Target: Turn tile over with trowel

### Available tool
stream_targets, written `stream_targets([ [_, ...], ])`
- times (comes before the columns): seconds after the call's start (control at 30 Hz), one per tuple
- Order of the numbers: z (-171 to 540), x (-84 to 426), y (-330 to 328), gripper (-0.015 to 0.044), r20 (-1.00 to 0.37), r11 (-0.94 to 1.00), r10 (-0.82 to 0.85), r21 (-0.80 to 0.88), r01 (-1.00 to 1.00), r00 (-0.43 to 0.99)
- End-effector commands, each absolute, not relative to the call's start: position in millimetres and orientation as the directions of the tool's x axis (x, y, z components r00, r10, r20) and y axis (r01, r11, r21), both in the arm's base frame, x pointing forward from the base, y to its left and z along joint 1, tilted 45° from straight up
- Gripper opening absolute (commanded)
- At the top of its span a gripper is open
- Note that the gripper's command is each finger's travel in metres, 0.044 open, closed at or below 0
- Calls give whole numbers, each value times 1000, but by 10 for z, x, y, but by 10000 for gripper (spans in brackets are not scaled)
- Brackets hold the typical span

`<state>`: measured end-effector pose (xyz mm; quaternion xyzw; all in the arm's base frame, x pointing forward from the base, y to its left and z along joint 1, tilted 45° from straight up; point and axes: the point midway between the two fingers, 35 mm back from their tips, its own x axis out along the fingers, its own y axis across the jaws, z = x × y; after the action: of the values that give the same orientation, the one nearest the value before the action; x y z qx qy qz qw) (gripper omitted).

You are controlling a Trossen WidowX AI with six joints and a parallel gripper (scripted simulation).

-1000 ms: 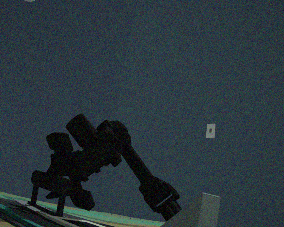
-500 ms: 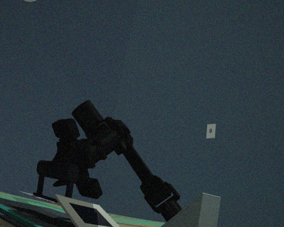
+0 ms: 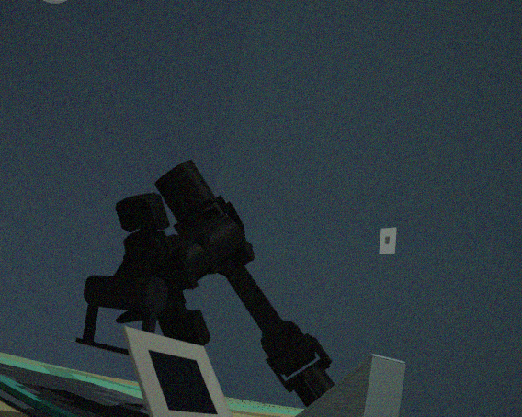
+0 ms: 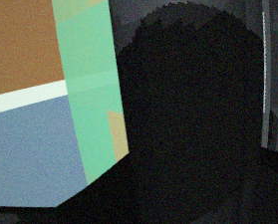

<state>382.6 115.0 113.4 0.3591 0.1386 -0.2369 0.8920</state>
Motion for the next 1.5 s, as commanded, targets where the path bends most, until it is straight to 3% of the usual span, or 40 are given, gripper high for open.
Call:
stream_targets([
  [0.0,1087,3818,1303,0,-416,630,-309,584,512,855],
  [1.47,499,3833,1519,0,-416,628,-308,586,512,855],
])
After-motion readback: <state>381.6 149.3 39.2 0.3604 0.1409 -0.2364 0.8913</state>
